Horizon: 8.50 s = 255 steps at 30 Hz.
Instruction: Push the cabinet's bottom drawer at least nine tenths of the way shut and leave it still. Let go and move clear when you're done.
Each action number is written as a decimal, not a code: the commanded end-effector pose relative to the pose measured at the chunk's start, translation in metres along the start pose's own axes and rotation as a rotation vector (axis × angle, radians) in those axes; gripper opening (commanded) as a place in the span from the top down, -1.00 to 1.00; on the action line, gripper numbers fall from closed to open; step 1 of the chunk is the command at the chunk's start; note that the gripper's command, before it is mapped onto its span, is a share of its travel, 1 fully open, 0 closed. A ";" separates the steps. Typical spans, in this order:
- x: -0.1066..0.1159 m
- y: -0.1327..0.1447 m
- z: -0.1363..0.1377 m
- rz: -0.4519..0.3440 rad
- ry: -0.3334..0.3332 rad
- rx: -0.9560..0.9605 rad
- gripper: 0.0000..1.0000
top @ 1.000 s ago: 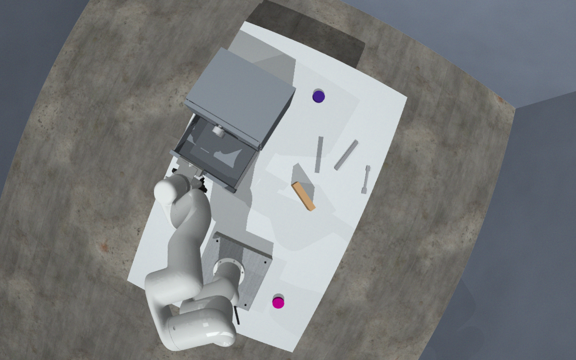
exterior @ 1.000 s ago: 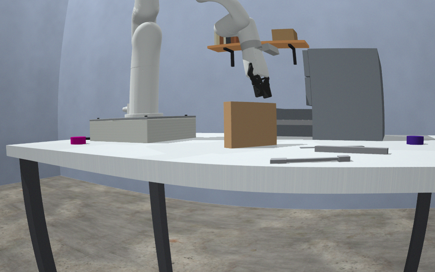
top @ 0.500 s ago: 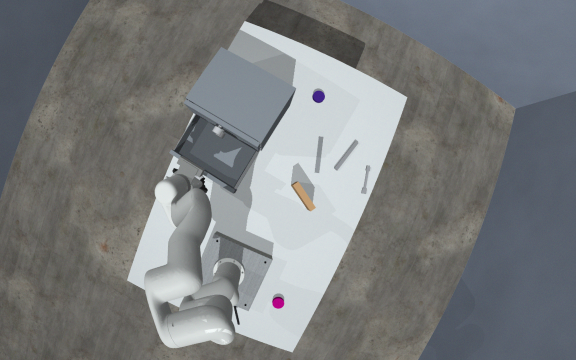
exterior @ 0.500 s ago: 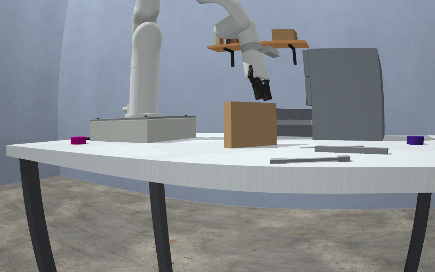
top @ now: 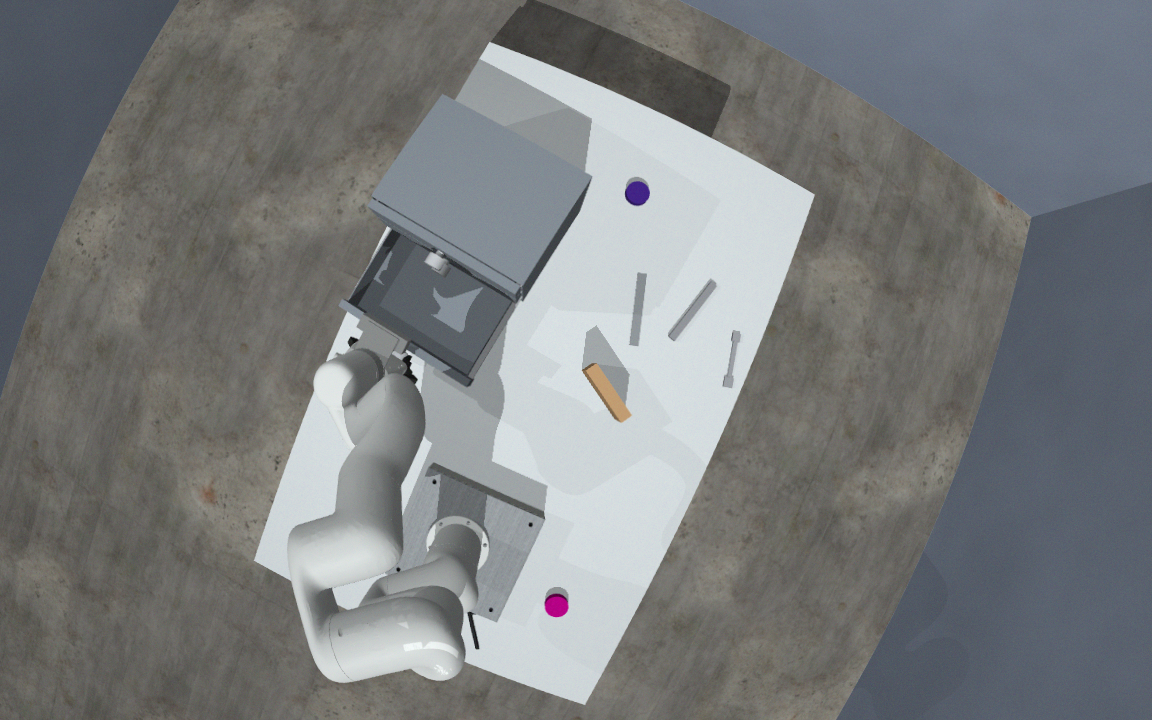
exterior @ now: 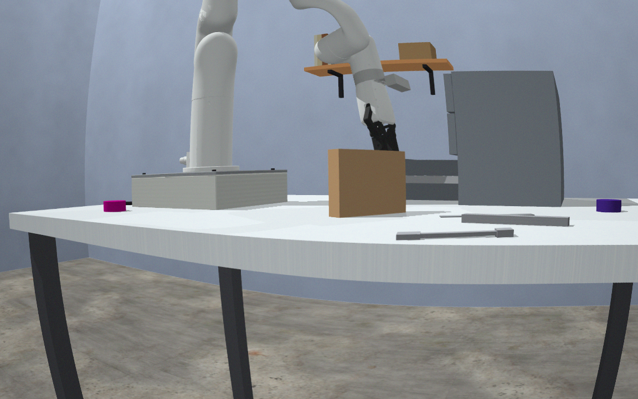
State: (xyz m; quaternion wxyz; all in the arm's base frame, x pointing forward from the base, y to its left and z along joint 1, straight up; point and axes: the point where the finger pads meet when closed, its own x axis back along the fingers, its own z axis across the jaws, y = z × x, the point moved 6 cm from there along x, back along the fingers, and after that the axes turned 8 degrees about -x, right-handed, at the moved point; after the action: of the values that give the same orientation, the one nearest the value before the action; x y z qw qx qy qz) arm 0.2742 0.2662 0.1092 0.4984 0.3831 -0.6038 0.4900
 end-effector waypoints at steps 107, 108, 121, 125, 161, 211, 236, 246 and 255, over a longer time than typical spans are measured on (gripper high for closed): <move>-0.055 0.014 0.001 0.002 -0.003 -0.001 -0.20; -0.056 0.014 0.001 0.002 -0.003 -0.001 -0.20; -0.065 0.016 0.001 0.002 -0.003 -0.001 -0.20; -0.066 0.017 0.001 0.002 -0.003 -0.001 -0.20; -0.066 0.017 0.001 0.002 -0.003 -0.001 1.00; -0.078 -0.036 -0.006 0.002 -0.003 -0.001 1.00; -0.079 -0.041 -0.007 0.035 -0.008 -0.001 1.00; -0.079 -0.035 -0.006 0.123 -0.019 -0.001 1.00; -0.080 -0.030 -0.005 0.214 -0.032 -0.001 1.00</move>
State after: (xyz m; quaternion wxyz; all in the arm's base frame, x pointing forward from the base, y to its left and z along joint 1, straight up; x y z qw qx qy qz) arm 0.3249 0.2620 0.0379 0.4617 0.3470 -0.6292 0.5202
